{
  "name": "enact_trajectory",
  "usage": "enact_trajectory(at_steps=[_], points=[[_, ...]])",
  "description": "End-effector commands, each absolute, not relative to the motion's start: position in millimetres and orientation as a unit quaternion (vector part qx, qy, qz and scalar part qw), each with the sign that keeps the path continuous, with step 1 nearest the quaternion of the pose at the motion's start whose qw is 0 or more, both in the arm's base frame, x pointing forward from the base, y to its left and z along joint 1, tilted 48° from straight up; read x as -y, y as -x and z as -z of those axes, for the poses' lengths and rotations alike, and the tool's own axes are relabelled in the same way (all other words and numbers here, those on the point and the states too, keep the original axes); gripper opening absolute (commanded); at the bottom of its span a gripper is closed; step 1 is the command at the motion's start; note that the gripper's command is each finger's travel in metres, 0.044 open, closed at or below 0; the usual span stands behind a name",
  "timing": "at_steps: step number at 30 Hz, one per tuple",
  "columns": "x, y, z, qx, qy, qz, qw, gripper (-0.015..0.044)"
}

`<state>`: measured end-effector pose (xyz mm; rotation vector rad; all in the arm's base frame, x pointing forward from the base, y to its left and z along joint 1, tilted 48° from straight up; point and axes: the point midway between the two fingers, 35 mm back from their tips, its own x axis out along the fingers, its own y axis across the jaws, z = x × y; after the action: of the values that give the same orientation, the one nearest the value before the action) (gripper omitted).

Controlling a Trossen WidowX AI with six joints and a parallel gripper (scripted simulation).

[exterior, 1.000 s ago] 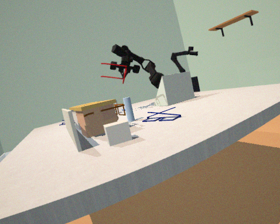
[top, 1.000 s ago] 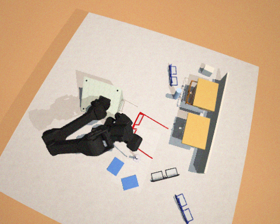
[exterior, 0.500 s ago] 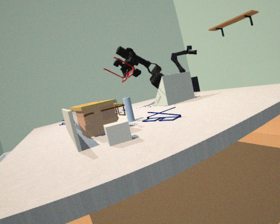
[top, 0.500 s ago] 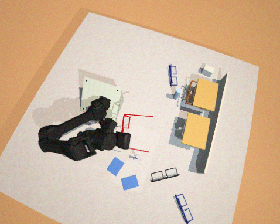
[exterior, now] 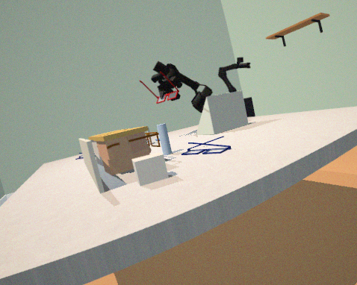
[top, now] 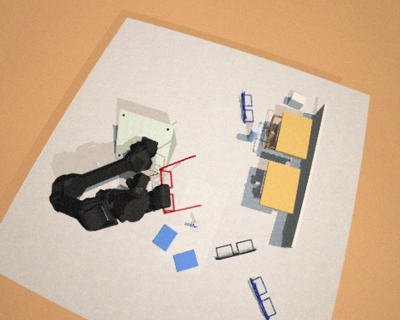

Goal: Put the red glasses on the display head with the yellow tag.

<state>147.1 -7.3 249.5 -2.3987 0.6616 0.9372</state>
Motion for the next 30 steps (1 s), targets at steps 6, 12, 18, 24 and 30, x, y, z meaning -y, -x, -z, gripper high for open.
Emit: enact_trajectory(at_steps=[6, 12, 18, 24, 30], points=[[6.8, -147.7, -249.3, -0.243, 0.875, -0.342, 0.242, 0.0], [6.8, -147.7, -249.3, -0.243, 0.875, -0.342, 0.242, 0.0], [6.8, -147.7, -249.3, -0.243, 0.875, -0.342, 0.242, 0.0], [5.6, -150.1, -248.4, -0.249, 0.872, -0.344, 0.243, 0.0], [-1.3, -162.6, -242.4, -0.28, 0.857, -0.352, 0.25, 0.0]])
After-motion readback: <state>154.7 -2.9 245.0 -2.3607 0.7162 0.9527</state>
